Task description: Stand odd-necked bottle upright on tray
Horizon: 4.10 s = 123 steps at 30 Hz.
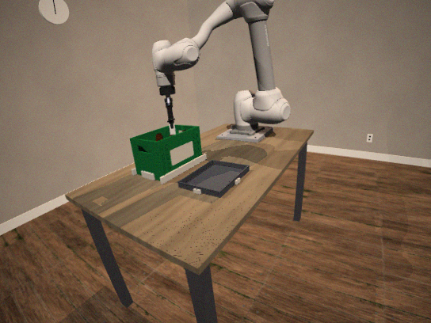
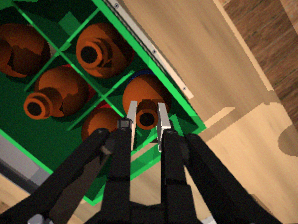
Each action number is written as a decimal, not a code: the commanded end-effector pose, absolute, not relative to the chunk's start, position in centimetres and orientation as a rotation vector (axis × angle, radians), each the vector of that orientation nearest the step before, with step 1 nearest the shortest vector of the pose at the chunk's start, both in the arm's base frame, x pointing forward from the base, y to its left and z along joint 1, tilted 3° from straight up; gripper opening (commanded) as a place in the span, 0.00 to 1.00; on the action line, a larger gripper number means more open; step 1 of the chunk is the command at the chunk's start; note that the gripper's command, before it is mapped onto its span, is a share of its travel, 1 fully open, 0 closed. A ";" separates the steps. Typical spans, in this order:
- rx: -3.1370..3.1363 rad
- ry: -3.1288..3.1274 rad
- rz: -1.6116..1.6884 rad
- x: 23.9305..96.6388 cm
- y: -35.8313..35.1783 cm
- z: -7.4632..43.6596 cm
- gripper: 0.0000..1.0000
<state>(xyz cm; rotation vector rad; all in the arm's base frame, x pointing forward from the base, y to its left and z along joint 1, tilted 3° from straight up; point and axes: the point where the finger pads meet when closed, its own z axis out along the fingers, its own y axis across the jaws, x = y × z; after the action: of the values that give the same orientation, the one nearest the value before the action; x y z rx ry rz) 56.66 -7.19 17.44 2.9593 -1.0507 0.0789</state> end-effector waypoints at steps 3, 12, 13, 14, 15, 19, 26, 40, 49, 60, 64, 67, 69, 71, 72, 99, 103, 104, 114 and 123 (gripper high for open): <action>2.959 -1.051 0.079 56.7 -7.2 17.4 0.00; 2.959 -1.051 0.079 56.7 -7.2 17.4 0.00; 2.959 -1.051 0.079 56.7 -7.2 17.4 0.00; 2.959 -1.051 0.079 56.7 -7.2 17.4 0.00; 2.959 -1.051 0.079 56.7 -7.2 17.4 0.00; 2.959 -1.051 0.079 56.7 -7.2 17.4 0.00; 2.959 -1.051 0.079 56.7 -7.2 17.4 0.00; 2.959 -1.051 0.079 56.7 -7.2 17.4 0.38; 2.959 -1.051 0.079 56.7 -7.2 17.4 0.38; 2.959 -1.051 0.079 56.7 -7.2 17.4 0.38; 2.959 -1.051 0.079 56.7 -7.2 17.4 0.38; 2.959 -1.051 0.079 56.7 -7.2 17.4 0.38; 2.959 -1.051 0.079 56.7 -7.2 17.4 0.38; 2.959 -1.051 0.079 56.7 -7.2 17.4 0.38; 2.959 -1.051 0.079 56.7 -7.2 17.4 0.38; 2.959 -1.051 0.079 56.4 -7.1 22.2 0.38; 2.959 -1.051 0.079 56.4 -7.1 23.6 0.38; 2.959 -1.051 0.079 56.4 -7.1 23.9 0.38; 2.959 -1.051 0.079 56.3 -7.0 25.6 0.38; 2.959 -1.051 0.079 56.3 -7.0 26.0 0.00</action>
<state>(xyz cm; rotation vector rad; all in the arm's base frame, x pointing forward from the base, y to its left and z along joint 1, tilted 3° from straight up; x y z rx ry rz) 56.26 -7.04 25.96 2.9593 -1.0506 0.0787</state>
